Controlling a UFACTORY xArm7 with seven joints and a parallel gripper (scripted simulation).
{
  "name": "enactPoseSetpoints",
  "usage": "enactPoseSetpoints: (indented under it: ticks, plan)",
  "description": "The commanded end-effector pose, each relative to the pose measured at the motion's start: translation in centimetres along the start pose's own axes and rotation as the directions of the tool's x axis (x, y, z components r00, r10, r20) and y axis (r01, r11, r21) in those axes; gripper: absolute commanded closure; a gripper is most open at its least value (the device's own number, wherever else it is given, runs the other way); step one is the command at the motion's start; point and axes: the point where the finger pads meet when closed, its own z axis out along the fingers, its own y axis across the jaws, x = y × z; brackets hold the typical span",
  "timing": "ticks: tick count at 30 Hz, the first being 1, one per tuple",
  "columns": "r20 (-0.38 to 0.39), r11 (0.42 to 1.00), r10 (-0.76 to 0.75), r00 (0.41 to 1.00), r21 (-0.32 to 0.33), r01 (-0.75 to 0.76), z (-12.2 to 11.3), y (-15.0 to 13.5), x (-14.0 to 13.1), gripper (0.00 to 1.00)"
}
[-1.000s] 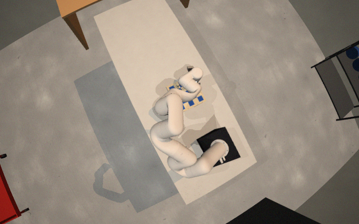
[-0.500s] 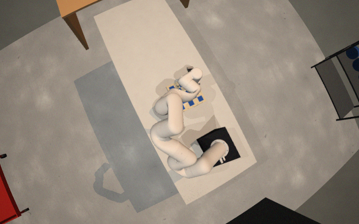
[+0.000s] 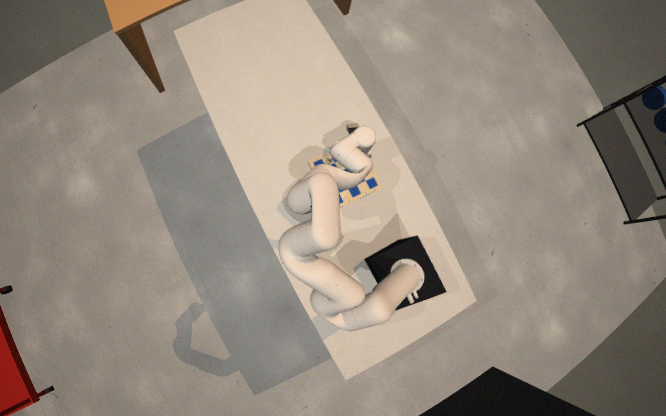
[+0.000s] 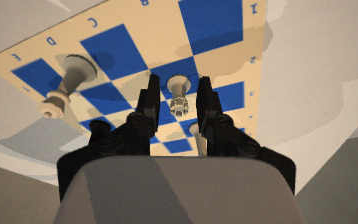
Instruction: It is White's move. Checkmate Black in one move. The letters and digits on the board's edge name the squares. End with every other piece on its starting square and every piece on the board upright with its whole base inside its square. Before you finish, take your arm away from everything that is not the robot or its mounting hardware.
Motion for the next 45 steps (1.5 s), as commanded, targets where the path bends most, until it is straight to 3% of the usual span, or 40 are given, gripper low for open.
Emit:
enactPoseSetpoints:
  ticks: [1, 14, 15, 45]
  plan:
    - [-0.005, 1.0, 0.0, 1.0, -0.001, 0.0, -0.24, 0.06, 0.18, 0.63]
    - [-0.005, 1.0, 0.0, 1.0, -0.001, 0.0, -0.24, 0.06, 0.18, 0.63]
    - [-0.005, 1.0, 0.0, 1.0, -0.001, 0.0, -0.24, 0.06, 0.18, 1.0]
    - [-0.005, 1.0, 0.0, 1.0, -0.001, 0.0, -0.24, 0.06, 0.18, 1.0]
